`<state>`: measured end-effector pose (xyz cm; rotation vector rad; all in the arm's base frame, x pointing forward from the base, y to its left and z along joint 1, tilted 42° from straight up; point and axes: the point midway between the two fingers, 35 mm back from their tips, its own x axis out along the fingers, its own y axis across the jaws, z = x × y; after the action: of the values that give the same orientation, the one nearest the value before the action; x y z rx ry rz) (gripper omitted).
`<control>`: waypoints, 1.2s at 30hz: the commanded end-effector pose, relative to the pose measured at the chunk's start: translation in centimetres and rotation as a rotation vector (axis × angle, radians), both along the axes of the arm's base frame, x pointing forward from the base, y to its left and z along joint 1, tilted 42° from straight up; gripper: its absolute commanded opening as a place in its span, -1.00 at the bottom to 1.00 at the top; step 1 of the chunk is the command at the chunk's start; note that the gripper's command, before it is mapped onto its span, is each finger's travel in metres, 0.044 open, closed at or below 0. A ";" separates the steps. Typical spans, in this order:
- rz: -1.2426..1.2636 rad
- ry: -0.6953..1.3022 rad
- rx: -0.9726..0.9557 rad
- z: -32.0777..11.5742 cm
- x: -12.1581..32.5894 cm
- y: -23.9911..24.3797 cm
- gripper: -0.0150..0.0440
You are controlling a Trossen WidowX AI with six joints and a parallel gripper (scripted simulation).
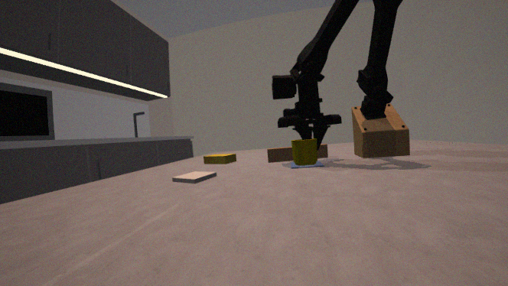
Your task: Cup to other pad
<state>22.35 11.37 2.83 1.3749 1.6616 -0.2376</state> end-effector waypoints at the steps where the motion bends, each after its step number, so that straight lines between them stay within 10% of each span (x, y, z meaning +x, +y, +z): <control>1: 0.000 -0.001 0.000 0.0 0.0 0.0 -0.20; 36: -0.002 0.006 -0.009 3.7 -0.2 -4.1 -0.49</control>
<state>21.97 8.04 5.61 1.3707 1.6723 -0.2596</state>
